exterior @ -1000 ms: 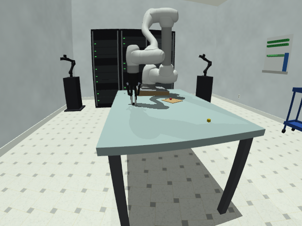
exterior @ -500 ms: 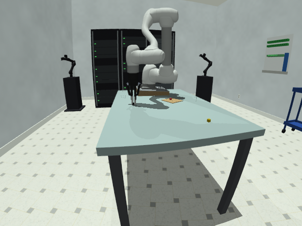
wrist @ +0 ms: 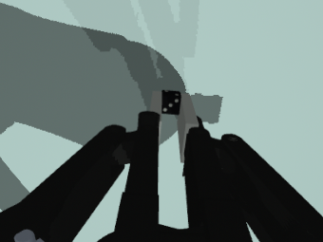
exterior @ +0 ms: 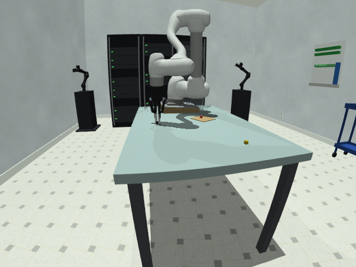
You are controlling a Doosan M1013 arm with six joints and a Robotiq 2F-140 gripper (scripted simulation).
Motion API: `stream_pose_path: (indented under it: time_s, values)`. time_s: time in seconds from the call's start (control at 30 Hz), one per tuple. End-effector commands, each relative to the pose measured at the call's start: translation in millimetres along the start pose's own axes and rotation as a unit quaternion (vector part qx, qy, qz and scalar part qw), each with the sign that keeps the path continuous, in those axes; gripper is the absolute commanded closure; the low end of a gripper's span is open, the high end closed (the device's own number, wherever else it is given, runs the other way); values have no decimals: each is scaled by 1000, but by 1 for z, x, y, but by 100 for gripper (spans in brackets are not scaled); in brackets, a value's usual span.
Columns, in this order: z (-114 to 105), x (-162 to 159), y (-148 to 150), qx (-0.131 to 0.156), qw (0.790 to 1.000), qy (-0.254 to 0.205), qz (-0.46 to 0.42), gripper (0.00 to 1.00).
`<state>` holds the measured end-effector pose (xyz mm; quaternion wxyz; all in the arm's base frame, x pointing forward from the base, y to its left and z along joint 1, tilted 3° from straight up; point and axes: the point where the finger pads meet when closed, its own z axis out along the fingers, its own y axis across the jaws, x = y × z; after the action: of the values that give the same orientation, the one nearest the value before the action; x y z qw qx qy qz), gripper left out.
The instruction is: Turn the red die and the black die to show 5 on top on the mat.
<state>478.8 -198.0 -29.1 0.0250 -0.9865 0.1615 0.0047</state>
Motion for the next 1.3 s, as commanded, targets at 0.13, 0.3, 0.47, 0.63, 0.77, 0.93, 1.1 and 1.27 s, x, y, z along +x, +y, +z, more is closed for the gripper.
stream_pose_path:
  time_s: [0.13,0.3,0.47,0.63,0.77,0.93,1.1,1.27]
  values:
    - [0,0,0,0,1000,0,0,84]
    - [-14,0,0,0,1000,0,0,84]
    - [-47,0,0,0,1000,0,0,84]
    - [-70,0,0,0,1000,0,0,84]
    - [-93,0,0,0,1000,0,0,84]
    - [-100,0,0,0,1000,0,0,84]
    - [-100,0,0,0,1000,0,0,84]
    - [-100,0,0,0,1000,0,1,84]
